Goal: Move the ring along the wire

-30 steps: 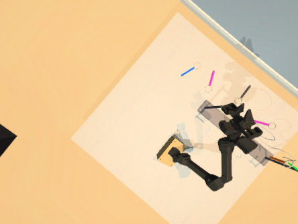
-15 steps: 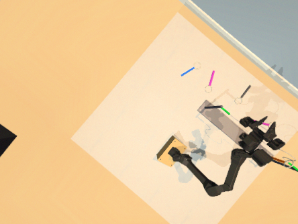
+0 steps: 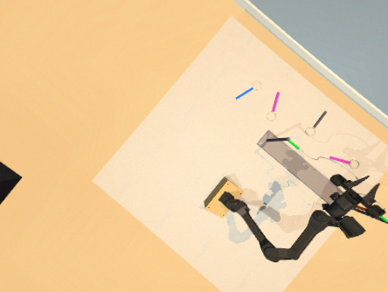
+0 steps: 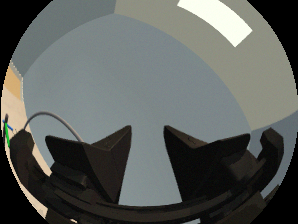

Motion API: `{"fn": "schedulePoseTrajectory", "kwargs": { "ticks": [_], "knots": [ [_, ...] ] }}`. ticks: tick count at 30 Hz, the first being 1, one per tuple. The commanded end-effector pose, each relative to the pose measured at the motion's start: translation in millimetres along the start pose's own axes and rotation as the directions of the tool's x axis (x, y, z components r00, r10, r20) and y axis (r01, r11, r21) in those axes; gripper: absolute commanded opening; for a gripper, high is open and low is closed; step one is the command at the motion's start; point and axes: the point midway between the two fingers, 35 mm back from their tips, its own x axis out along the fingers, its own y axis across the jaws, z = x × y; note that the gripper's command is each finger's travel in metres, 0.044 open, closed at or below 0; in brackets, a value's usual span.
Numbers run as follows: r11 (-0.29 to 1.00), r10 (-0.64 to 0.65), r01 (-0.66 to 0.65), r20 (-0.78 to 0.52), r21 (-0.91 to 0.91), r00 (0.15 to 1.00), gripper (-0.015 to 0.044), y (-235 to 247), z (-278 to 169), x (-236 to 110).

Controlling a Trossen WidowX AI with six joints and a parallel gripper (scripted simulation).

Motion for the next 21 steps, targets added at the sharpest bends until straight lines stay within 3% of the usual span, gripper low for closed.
{"fn": "schedulePoseTrajectory", "kwargs": {
  "ticks": [1, 13, 21],
  "knots": [
    [0.998, -0.012, 0.006, -0.101, -0.058, 0.995, 0.0160, -20.6, -37.4, -25.3],
    [0.978, -0.026, -0.053, -0.365, -0.204, 0.931, 0.0160, -63.8, -120.3, -106.8],
    [0.989, 0.004, -0.075, -0.476, -0.130, 0.880, 0.0160, -68.9, -175.3, -144.6]
  ]
}}
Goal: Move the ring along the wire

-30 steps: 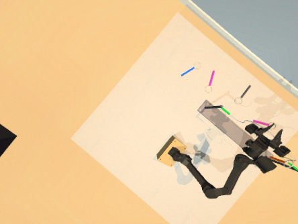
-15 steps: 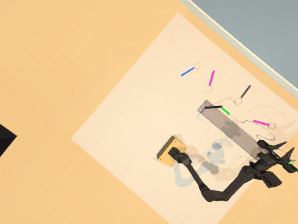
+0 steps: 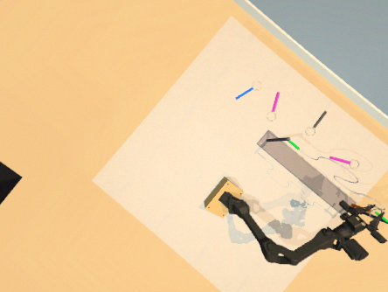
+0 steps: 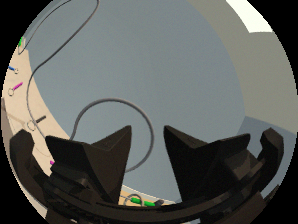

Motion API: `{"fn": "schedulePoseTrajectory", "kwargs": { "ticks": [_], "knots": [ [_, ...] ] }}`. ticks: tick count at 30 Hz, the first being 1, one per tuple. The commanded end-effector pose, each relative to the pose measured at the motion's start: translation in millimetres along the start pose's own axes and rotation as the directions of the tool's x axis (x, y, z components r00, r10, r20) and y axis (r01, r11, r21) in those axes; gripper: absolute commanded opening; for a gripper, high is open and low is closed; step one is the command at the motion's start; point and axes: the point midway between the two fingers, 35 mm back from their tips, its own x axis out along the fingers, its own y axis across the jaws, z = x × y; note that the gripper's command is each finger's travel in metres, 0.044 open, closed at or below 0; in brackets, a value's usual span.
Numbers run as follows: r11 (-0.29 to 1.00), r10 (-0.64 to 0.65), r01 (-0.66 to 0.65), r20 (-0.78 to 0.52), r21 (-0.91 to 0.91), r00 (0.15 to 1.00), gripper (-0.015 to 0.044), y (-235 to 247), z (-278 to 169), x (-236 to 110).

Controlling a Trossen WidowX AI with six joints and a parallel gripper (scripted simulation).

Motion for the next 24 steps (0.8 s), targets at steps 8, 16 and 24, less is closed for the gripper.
{"fn": "schedulePoseTrajectory", "kwargs": {
  "ticks": [8, 16, 24],
  "knots": [
    [0.985, 0.090, -0.073, -0.102, 0.158, 0.991, 0.0160, 27.1, -86.3, -18.5],
    [0.887, 0.179, -0.111, -0.112, 0.447, 0.977, 0.0160, 73.0, -171.4, -56.0],
    [0.676, 0.247, -0.082, -0.120, 0.733, 0.962, 0.0160, 121.2, -254.7, -132.5]
  ]
}}
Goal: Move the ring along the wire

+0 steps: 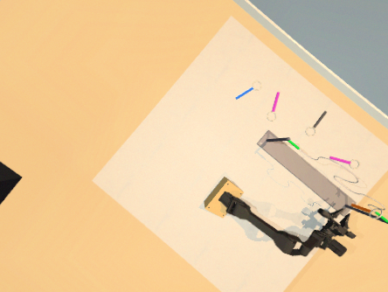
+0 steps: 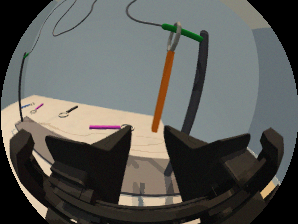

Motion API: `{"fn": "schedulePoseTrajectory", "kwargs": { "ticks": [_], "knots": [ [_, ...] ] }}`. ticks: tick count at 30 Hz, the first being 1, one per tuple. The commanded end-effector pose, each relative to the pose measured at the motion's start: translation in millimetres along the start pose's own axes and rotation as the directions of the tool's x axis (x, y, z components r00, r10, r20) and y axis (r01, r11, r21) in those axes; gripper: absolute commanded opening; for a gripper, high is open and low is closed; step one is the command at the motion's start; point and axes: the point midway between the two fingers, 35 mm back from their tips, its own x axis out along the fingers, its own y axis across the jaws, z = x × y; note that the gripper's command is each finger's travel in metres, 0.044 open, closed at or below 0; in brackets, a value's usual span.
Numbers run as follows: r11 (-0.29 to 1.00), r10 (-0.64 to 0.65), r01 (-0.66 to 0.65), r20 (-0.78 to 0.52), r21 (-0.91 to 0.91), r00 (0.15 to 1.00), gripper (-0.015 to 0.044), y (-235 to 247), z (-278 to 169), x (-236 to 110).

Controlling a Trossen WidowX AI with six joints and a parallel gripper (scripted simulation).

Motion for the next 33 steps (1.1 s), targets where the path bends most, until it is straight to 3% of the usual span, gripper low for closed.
{"fn": "schedulePoseTrajectory", "kwargs": {
  "ticks": [1, 13, 20, 33],
  "knots": [
    [0.986, 0.016, -0.013, -0.017, 0.167, 1.000, 0.0160, -5.0, -49.6, -33.9],
    [0.984, 0.017, -0.013, -0.018, 0.175, 1.000, 0.0160, -7.5, -51.2, -33.2],
    [0.984, 0.013, -0.010, -0.015, 0.177, 1.000, 0.0160, -16.3, -5.1, 14.0],
    [0.984, 0.012, -0.009, -0.014, 0.177, 1.000, 0.0160, -17.4, -4.2, 23.7]
  ]
}}
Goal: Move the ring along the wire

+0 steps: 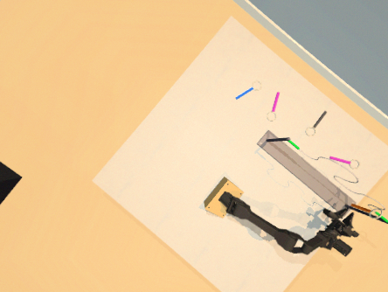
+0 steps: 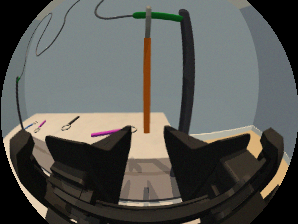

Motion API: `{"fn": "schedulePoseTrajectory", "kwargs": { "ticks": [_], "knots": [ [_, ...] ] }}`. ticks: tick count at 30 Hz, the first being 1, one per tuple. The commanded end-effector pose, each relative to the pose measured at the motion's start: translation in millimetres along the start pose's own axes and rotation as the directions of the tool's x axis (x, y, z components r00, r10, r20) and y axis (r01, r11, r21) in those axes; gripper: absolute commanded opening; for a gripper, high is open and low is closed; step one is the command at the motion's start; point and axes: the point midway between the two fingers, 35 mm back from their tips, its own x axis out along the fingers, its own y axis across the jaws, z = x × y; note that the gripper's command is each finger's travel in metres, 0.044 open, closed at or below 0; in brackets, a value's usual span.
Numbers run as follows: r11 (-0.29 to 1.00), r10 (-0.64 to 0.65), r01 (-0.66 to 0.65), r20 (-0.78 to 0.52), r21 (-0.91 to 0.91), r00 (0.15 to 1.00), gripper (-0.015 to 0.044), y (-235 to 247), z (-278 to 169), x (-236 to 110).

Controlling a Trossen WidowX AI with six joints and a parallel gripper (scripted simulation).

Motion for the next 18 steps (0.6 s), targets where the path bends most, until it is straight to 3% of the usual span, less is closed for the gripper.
{"fn": "schedulePoseTrajectory", "kwargs": {
  "ticks": [1, 18],
  "knots": [
    [1.000, 0.000, 0.000, 0.004, -0.007, 1.000, 0.0160, -0.9, 3.4, 7.9],
    [1.000, -0.002, 0.002, 0.005, -0.007, 1.000, 0.0160, -2.5, 3.4, 35.1]
  ]
}}
